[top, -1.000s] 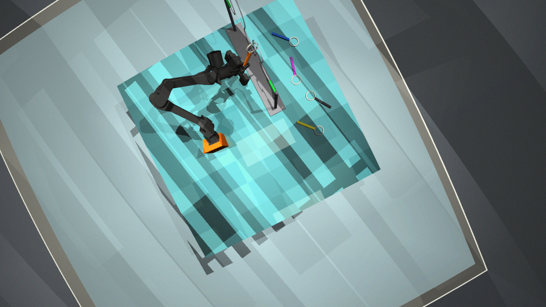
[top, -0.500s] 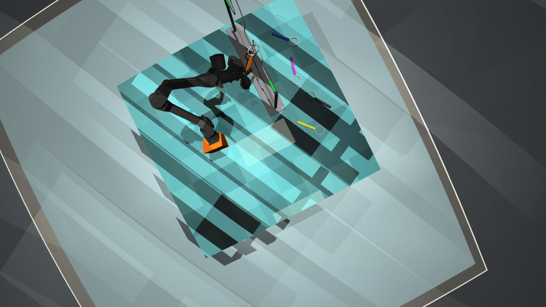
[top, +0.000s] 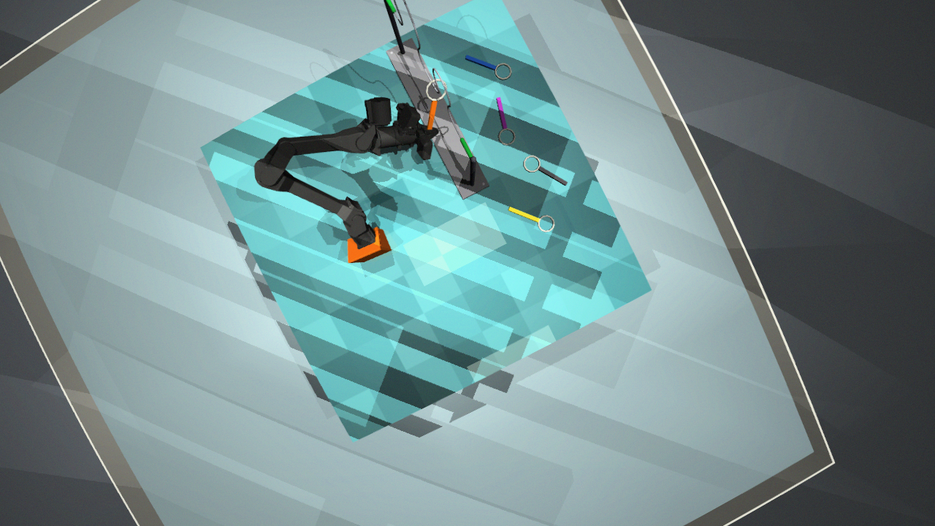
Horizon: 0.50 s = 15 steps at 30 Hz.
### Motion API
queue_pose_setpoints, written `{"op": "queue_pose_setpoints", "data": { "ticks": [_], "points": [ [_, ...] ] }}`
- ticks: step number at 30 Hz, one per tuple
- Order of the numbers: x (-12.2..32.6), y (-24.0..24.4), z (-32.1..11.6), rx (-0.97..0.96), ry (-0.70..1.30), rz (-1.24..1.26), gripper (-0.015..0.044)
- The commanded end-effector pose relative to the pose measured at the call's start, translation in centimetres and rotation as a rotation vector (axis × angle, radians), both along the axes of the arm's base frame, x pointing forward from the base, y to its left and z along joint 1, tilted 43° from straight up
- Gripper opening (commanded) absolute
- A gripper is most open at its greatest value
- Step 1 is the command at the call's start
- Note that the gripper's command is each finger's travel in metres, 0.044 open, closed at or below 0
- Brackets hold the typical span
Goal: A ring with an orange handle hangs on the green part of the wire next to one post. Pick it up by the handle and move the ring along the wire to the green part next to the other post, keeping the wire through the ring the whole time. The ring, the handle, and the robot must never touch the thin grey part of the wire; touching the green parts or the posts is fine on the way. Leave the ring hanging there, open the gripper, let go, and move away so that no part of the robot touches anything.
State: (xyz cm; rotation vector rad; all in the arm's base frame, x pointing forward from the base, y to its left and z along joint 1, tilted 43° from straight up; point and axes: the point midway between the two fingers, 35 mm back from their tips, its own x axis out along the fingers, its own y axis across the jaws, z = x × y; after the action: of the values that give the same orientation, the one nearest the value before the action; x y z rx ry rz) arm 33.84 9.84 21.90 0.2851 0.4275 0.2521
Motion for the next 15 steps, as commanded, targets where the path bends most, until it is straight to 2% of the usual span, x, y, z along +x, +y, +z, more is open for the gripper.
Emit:
{"op": "queue_pose_setpoints", "data": {
  "ticks": [1,15],
  "points": [
    [0.1,-1.4,-0.4,-0.092,-0.004,-0.010,-0.0150],
    [0.3,-6.7,-0.4,-0.439,-0.021,-0.036,-0.0150]
  ]
}}
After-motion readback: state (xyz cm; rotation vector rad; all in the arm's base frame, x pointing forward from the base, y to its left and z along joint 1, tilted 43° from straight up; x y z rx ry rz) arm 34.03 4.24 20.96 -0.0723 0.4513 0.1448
